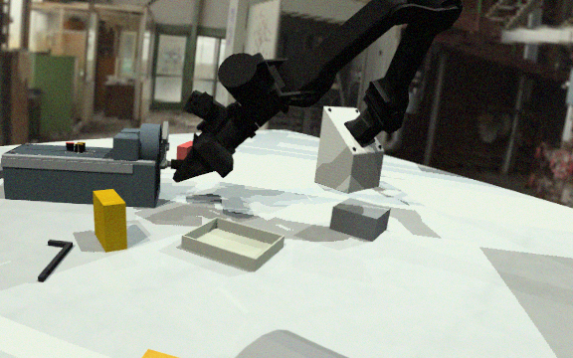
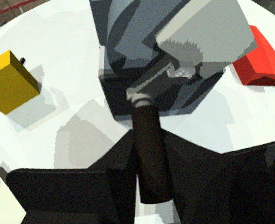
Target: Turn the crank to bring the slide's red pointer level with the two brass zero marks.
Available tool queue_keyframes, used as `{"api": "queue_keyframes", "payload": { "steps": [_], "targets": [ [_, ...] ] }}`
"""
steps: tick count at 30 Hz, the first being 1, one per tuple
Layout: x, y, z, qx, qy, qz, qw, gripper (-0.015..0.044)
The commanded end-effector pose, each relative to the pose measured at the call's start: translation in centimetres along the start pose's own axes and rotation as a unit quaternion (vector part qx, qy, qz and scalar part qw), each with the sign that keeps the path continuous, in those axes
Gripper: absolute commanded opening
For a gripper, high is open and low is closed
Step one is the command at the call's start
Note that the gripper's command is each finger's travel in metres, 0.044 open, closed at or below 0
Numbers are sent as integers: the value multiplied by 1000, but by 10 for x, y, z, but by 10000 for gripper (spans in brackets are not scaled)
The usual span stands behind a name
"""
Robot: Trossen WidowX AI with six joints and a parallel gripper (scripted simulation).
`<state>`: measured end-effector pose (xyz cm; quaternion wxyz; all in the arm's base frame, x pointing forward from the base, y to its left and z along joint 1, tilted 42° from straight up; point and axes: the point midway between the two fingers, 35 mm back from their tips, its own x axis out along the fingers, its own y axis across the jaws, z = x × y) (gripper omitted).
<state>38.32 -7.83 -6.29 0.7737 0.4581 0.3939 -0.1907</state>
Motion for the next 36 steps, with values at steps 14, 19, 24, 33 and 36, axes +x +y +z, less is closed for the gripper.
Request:
{"api": "queue_keyframes", "payload": {
  "steps": [14,19,24,33,36],
  "targets": [
    [-8,10,8,0,-4,8,1000,0],
    [-10,11,10,0,-4,8,1000,0],
    [-13,12,12,0,-4,8,1000,0],
    [-19,12,18,0,-4,8,1000,0],
    [-22,12,21,0,-4,8,1000,0]
  ]
}}
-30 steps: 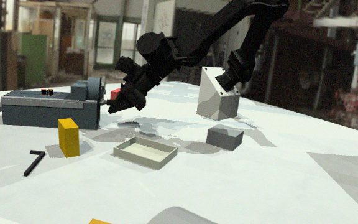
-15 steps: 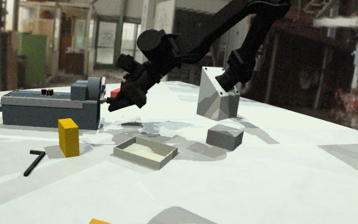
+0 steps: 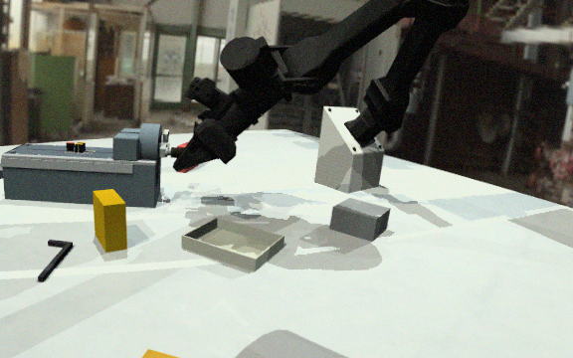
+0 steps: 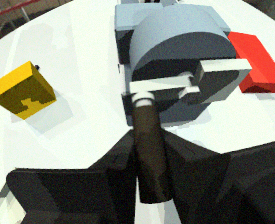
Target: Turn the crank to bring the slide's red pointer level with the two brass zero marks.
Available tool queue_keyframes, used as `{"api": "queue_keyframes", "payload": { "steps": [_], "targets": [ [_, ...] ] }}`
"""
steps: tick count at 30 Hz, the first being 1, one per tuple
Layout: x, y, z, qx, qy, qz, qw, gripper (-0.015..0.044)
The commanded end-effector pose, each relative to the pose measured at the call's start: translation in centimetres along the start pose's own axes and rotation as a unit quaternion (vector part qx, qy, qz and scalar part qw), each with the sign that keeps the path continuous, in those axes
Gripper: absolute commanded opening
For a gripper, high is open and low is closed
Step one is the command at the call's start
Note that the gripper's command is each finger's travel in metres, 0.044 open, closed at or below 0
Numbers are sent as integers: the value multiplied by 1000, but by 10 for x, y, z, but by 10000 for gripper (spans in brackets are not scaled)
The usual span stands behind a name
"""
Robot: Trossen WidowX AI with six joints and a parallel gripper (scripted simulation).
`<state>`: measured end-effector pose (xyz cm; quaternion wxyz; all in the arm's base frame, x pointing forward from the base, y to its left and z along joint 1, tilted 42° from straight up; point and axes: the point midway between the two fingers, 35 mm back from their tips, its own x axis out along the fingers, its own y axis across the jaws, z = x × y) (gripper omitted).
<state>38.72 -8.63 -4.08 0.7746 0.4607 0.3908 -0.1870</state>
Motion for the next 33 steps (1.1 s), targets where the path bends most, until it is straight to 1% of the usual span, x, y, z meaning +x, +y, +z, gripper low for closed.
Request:
{"api": "queue_keyframes", "payload": {
  "steps": [1,17,33],
  "targets": [
    [-7,1,7,-1,-4,3,1000,0],
    [-19,-11,19,-1,-4,2,1000,0],
    [-24,-24,24,-2,-4,2,1000,0]
  ]
}}
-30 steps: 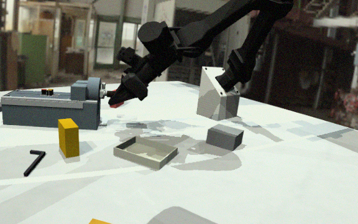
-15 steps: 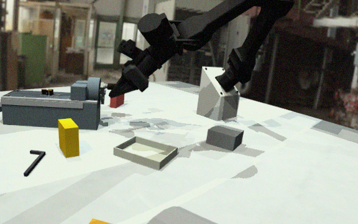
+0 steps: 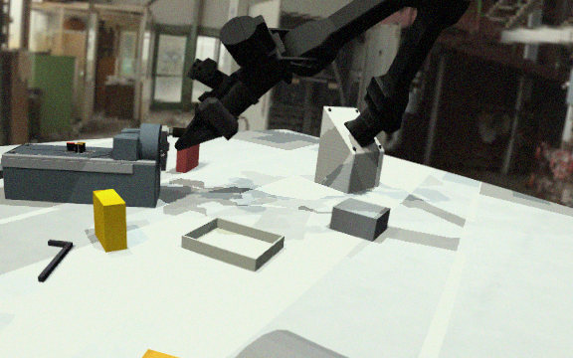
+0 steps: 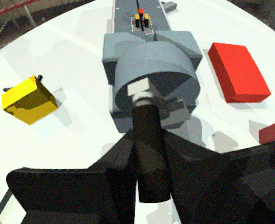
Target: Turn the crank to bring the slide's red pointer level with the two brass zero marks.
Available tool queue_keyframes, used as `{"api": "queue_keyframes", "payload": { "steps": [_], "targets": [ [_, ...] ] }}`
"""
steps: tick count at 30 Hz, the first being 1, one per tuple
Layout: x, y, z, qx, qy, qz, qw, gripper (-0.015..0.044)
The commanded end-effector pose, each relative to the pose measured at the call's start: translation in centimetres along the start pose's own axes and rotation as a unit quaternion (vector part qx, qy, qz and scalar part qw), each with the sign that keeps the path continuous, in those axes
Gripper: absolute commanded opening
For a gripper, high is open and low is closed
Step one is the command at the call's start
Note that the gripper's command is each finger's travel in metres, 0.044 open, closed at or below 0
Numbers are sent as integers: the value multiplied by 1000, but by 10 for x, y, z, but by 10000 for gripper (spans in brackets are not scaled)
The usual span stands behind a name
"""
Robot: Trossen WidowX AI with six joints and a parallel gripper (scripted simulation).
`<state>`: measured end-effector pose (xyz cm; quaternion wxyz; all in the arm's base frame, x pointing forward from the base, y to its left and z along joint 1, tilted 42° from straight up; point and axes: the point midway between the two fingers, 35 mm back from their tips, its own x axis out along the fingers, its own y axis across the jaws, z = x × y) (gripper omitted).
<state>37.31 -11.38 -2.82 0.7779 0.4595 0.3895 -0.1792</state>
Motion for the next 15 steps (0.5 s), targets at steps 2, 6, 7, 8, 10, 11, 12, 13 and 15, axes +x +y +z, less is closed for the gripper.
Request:
{"api": "queue_keyframes", "payload": {
  "steps": [2,6,7,8,10,11,12,13,15],
  "targets": [
    [-4,-9,3,4,-5,-5,1000,0],
    [-4,-11,3,4,-5,-5,1000,0],
    [-4,-12,3,4,-5,-5,1000,0],
    [-4,-12,3,4,-5,-5,1000,0],
    [-4,-13,3,4,-5,-5,1000,0],
    [-4,-13,3,4,-5,-5,1000,0],
    [-4,-14,3,4,-5,-5,1000,0],
    [-4,-14,3,4,-5,-5,1000,0],
    [-4,-15,3,4,-5,-5,1000,0]
  ]
}}
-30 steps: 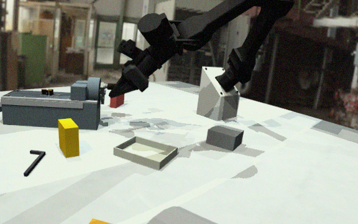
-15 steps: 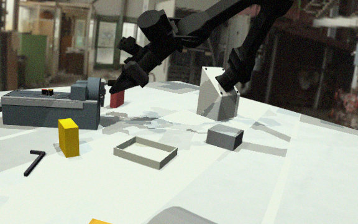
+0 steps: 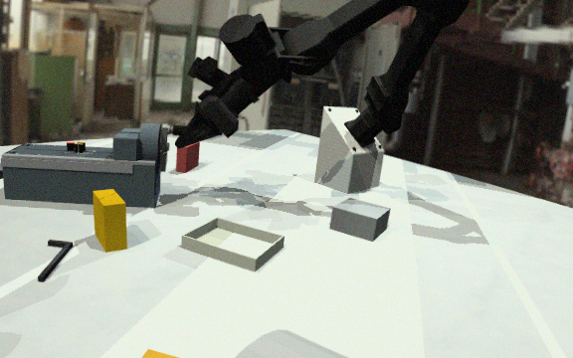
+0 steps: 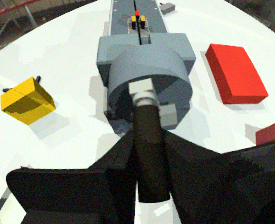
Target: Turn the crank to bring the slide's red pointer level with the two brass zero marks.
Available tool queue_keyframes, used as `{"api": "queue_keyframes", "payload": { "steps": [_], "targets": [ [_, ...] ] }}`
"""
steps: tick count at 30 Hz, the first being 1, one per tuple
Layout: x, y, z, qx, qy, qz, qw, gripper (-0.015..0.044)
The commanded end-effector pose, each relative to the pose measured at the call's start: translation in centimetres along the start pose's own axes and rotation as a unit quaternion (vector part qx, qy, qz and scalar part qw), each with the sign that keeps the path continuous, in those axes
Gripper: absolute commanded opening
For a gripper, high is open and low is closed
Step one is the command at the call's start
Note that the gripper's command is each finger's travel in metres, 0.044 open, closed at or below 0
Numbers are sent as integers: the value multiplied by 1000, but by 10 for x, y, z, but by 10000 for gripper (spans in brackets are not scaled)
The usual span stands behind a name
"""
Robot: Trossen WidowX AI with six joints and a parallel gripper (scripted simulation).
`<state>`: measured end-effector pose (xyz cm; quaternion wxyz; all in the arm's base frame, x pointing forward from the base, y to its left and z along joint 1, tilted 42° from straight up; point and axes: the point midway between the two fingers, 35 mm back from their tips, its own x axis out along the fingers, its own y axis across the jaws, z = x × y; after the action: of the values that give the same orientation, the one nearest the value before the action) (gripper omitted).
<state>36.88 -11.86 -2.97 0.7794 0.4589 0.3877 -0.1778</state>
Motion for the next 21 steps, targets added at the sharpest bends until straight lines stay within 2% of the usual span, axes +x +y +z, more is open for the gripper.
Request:
{"api": "queue_keyframes", "payload": {
  "steps": [1,21],
  "targets": [
    [-2,-9,2,5,-4,-7,1000,0],
    [-1,-14,1,5,-4,-7,1000,0]
  ]
}}
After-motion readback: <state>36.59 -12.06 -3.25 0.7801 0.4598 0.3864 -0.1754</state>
